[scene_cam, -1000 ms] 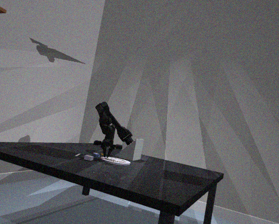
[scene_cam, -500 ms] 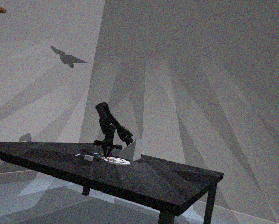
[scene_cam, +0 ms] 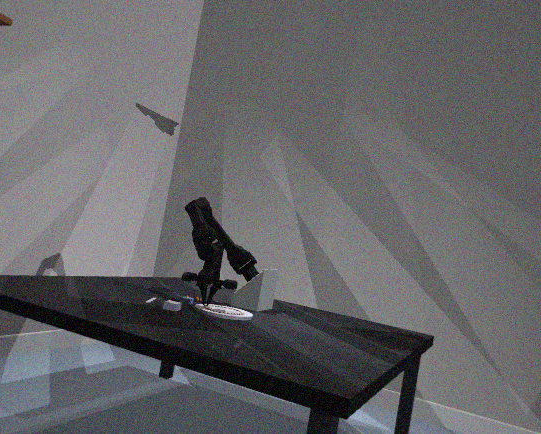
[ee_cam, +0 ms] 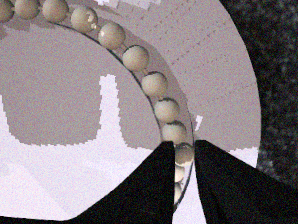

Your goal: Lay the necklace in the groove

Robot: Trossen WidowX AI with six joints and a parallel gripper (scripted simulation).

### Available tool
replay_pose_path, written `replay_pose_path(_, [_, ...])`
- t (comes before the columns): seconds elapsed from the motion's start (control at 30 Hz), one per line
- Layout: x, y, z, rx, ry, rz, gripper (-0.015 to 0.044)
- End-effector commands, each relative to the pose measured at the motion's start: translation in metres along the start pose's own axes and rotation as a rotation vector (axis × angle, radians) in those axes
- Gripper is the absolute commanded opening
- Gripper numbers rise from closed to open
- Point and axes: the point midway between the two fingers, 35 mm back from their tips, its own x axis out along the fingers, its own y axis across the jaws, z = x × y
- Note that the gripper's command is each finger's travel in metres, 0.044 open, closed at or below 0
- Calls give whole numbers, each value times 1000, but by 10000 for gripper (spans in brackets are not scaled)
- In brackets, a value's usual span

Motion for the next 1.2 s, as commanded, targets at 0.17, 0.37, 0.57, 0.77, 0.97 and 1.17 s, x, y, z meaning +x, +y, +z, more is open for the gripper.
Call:
replay_pose_path(0.17, [-4, 0, -1, -4, 4, -4, 0])
replay_pose_path(0.37, [-6, 2, -5, -6, 7, -5, 0])
replay_pose_path(0.57, [-4, 2, -5, -6, 7, -5, 0])
replay_pose_path(0.77, [2, 2, -5, -6, 7, -5, 0])
replay_pose_path(0.97, [-1, 2, -3, 1, -1, -1, 105])
replay_pose_path(1.17, [-1, 2, -3, 1, -1, -1, 263])
